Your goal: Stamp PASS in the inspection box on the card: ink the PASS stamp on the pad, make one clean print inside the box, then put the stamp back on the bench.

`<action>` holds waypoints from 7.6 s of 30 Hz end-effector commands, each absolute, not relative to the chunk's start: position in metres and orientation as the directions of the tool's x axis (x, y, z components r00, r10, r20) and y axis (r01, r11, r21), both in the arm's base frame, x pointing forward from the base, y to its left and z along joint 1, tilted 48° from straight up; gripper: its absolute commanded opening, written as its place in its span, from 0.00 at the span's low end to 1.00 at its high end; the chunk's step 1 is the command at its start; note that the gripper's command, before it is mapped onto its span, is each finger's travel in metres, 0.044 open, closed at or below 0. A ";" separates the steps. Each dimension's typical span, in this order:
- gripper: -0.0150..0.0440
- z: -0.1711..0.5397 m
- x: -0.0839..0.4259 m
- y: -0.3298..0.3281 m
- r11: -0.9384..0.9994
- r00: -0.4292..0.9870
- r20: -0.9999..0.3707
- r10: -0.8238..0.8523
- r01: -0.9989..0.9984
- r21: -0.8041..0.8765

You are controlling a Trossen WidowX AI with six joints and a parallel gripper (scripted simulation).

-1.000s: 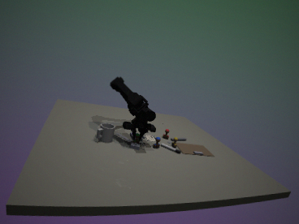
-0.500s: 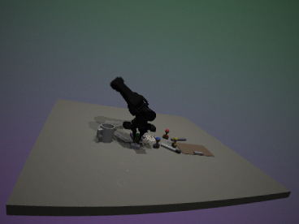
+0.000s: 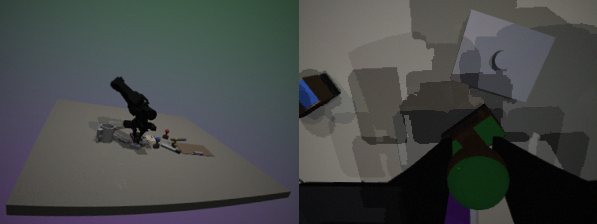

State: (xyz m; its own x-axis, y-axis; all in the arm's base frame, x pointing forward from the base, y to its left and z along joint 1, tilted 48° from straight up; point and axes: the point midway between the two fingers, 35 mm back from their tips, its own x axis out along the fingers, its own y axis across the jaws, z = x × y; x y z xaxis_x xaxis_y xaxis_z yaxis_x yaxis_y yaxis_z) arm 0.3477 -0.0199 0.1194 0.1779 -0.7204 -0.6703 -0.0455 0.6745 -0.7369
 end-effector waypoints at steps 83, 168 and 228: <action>0.25 0.148 0.342 0.012 0.679 0.181 -0.674 -0.716 -0.042 -0.733; 0.25 0.123 0.247 0.018 0.679 0.177 -0.675 -0.717 -0.047 -0.733; 0.25 0.097 0.253 -0.012 0.675 0.178 -0.671 -0.720 -0.041 -0.736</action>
State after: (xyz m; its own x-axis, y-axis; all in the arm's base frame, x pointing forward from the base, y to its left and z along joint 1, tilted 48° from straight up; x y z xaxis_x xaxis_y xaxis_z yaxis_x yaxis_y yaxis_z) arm 0.2533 -0.0095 0.0987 0.1772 -0.7170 -0.6741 -0.0363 0.6798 -0.7325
